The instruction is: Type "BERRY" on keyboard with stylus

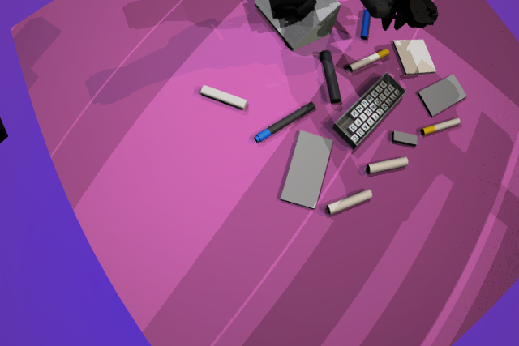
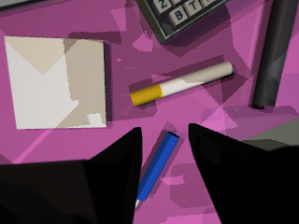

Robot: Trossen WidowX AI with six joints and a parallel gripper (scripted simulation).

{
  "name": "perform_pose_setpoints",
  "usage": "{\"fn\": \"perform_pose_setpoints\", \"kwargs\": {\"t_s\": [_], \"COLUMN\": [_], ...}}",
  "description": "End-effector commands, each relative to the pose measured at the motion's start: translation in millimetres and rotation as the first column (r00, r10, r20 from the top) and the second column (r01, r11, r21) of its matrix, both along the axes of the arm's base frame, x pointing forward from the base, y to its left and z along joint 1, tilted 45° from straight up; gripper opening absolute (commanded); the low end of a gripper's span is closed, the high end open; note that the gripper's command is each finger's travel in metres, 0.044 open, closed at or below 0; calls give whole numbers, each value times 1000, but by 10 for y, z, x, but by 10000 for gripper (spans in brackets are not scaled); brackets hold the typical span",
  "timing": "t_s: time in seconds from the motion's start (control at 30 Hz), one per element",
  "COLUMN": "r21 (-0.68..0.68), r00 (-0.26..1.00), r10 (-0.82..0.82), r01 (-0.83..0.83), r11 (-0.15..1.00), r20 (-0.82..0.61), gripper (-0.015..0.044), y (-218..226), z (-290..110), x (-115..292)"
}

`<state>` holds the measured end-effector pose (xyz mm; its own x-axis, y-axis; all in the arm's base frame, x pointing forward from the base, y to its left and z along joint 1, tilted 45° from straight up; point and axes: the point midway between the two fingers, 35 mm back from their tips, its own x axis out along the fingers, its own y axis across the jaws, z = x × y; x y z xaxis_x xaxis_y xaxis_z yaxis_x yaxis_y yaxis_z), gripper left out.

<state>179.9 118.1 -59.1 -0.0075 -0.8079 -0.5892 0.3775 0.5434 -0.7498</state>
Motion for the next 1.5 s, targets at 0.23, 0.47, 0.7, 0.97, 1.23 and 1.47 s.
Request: {"fn": "perform_pose_setpoints", "kwargs": {"t_s": [0.23,0.47,0.7,0.97,1.23,1.47], "r21": [-127,-127,-127,-127,-127,-127], "r00": [834,819,819,819,819,819], "r10": [-60,-57,-57,-57,-57,-57], "r01": [153,157,157,157,157,157], "r11": [980,979,979,979,979,979], "r20": [548,571,571,571,571,571], "gripper": [150,150,150,150,150,150], "y": [222,218,221,186,155,125], "z": [-558,-578,-580,-617,-652,-684], "x": [-920,-963,-972,-978,-985,-993]}}
